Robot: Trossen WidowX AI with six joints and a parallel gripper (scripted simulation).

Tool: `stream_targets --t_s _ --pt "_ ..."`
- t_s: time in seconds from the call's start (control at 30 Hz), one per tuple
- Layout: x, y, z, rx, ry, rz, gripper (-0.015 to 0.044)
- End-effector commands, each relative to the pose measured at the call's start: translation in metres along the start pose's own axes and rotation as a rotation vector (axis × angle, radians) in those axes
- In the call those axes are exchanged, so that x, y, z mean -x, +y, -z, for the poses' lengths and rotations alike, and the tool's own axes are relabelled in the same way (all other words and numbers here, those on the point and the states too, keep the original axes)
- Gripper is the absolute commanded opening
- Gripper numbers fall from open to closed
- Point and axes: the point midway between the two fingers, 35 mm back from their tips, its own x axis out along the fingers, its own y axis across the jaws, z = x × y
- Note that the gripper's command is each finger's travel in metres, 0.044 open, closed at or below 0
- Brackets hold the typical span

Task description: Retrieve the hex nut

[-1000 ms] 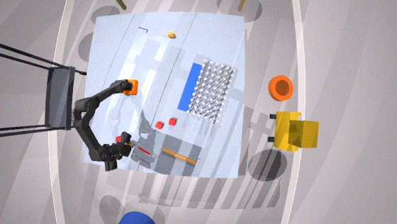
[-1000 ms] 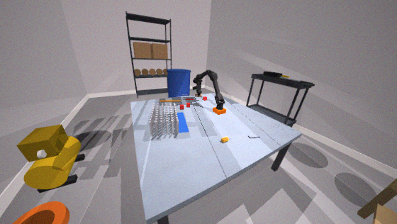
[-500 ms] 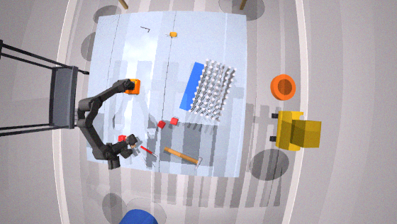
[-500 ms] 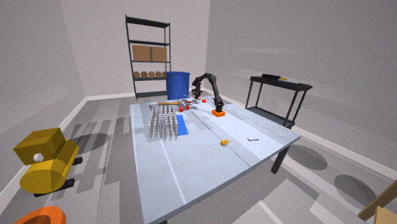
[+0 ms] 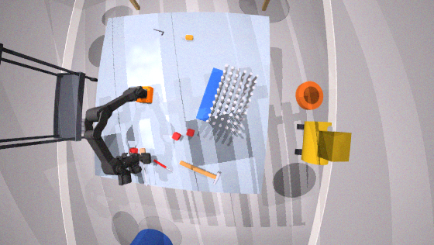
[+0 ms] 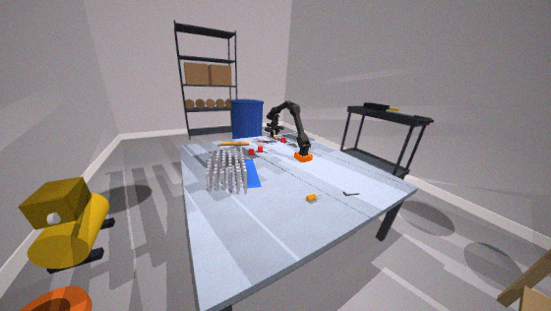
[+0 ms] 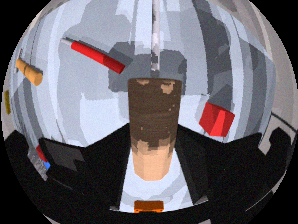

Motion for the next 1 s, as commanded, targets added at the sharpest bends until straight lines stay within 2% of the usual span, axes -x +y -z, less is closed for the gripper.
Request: stream_targets --t_s 0.0,0.43,0.97 --pt "-0.001 0.0 0.0 -0.11 -0.002 0.0 0.0" --pt "-0.002 0.0 0.0 -0.53 -0.002 -0.001 0.0" --pt "-0.019 0.0 -0.001 -0.533 -0.003 -0.001 0.0"
